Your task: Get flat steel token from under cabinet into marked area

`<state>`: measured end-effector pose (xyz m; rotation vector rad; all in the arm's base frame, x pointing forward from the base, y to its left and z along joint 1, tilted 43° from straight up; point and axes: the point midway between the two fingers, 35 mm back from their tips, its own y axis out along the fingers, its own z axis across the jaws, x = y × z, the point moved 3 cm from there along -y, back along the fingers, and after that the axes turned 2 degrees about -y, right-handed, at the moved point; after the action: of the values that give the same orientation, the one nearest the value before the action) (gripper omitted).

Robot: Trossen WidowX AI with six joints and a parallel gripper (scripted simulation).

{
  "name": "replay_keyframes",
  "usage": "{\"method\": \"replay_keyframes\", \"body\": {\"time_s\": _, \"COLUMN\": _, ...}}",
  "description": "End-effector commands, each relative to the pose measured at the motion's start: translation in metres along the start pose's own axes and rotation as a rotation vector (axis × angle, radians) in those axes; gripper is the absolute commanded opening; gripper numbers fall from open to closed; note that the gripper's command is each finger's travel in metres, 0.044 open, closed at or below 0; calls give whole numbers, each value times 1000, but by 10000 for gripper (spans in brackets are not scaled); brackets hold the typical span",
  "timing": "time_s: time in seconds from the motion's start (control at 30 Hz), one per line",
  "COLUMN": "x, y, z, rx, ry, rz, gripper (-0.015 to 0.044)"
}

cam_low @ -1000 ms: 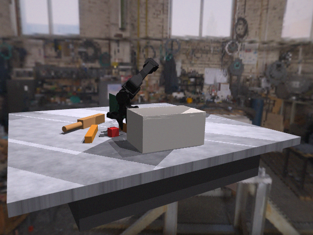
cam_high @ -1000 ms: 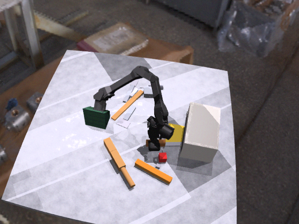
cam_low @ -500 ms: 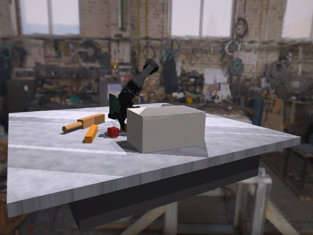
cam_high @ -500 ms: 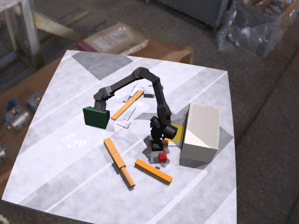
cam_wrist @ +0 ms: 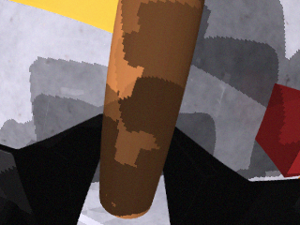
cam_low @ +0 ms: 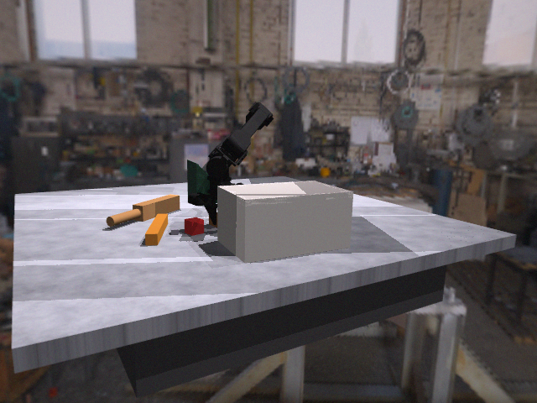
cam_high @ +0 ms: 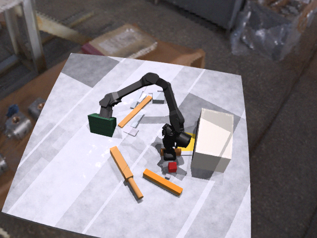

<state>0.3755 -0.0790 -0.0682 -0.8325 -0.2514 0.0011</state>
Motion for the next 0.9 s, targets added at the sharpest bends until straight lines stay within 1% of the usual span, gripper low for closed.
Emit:
{"method": "replay_keyframes", "body": {"time_s": 0.0, "x": 7, "y": 0, "z": -1, "rx": -2, "ry": -1, "rz": -4, "gripper": 0}}
{"method": "replay_keyframes", "body": {"time_s": 0.87, "x": 32, "y": 0, "z": -2, "rx": -2, "ry": -2, "rz": -5, "gripper": 0}}
